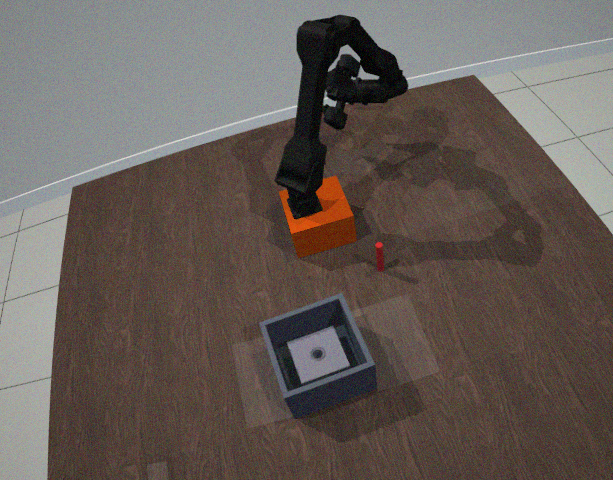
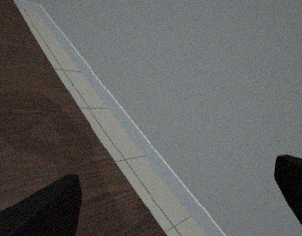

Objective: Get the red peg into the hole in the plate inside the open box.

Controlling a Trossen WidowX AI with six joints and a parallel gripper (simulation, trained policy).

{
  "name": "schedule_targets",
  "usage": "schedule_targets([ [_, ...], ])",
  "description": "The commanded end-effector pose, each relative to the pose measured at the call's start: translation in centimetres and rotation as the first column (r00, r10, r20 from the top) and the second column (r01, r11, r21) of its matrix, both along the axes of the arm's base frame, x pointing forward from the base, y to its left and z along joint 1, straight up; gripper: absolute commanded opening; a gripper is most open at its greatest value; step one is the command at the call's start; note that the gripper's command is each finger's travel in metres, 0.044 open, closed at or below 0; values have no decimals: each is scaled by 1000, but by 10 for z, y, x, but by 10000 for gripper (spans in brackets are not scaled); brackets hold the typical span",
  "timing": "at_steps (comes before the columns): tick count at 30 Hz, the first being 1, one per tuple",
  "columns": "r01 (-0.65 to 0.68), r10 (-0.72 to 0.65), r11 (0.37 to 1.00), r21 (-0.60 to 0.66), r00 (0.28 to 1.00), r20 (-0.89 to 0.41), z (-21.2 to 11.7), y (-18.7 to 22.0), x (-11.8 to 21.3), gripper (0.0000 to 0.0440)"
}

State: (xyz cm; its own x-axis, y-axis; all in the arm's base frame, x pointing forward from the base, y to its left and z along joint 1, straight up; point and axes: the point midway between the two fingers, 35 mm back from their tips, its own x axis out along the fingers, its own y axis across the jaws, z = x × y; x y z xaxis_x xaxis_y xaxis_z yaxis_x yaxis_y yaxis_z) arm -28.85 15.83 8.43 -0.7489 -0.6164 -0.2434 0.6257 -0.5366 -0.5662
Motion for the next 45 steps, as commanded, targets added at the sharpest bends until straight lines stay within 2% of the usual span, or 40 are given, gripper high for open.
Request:
schedule_targets([
  [1, 17, -17, 1000, 6, 1000, 13, 3, 6, 1, 414],
  [4, 91, -91, 996, 5, 992, 82, 11, 29, 8, 436],
  [10, 262, -257, 965, 5, 943, 211, 35, 74, 27, 440],
  [15, 407, -391, 913, 9, 871, 299, 54, 104, 49, 440],
  [21, 570, -526, 822, 7, 754, 394, 74, 133, 78, 440],
  [32, 818, -688, 575, 2, 483, 542, 102, 167, 137, 440],
  [45, 982, -720, 190, 6, 135, 681, 123, 183, 209, 440],
])
